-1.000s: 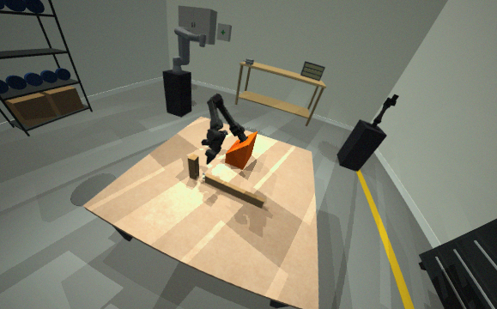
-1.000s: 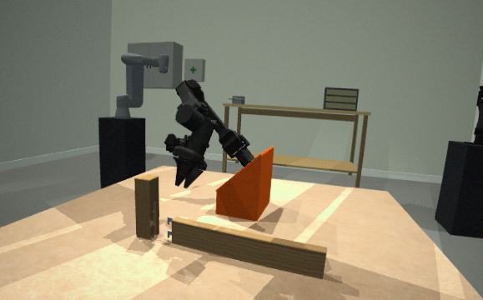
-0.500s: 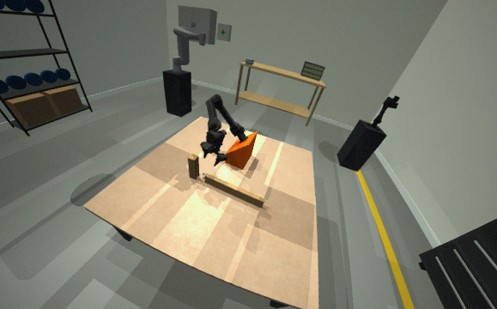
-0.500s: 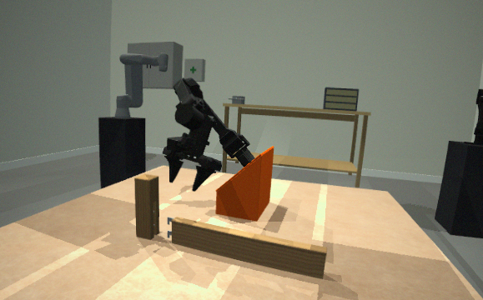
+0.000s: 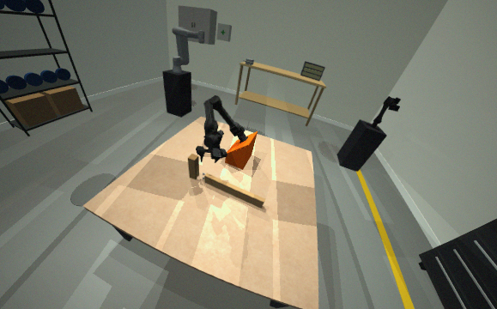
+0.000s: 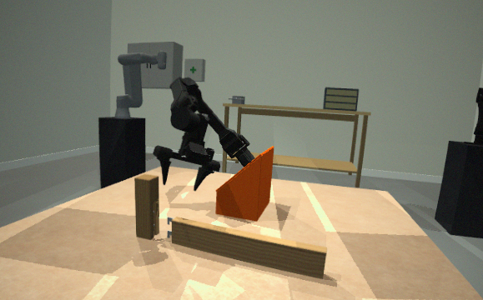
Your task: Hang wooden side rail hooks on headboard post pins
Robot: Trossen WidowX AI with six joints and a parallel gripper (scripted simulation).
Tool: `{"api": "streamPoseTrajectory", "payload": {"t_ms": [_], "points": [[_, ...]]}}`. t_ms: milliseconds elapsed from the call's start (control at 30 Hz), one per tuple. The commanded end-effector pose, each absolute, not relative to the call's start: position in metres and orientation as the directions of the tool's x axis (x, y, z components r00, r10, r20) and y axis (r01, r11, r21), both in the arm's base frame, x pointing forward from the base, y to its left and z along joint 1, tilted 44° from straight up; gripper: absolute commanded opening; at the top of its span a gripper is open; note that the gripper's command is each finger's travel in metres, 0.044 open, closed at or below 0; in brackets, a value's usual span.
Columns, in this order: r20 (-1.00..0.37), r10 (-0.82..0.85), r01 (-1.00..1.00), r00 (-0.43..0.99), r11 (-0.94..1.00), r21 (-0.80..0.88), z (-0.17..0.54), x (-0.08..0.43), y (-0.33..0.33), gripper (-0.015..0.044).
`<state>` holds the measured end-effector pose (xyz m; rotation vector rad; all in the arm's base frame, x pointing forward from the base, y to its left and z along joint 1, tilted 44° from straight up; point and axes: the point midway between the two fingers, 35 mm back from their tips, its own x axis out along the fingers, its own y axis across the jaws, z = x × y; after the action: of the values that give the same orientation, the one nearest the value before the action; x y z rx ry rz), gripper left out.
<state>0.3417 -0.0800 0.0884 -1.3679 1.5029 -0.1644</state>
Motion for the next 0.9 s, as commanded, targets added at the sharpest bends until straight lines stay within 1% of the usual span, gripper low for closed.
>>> {"api": "streamPoseTrajectory", "payload": {"t_ms": [0,100,200,267,867], "points": [[-0.571,-0.812,-0.991,0.121,-0.128,-0.028,0.1042,0.3505,-0.0913,0.0440],[-0.570,-0.815,-0.961,0.101,-0.228,0.156,0.1066,0.3508,-0.0941,0.0440],[-0.569,-0.818,-0.890,0.082,-0.317,0.328,0.1089,0.3509,-0.0968,0.0440],[-0.569,-0.819,-0.853,0.075,-0.348,0.388,0.1097,0.3510,-0.0977,0.0440],[-0.569,-0.819,-0.849,0.074,-0.352,0.395,0.1098,0.3510,-0.0978,0.0440]]}}
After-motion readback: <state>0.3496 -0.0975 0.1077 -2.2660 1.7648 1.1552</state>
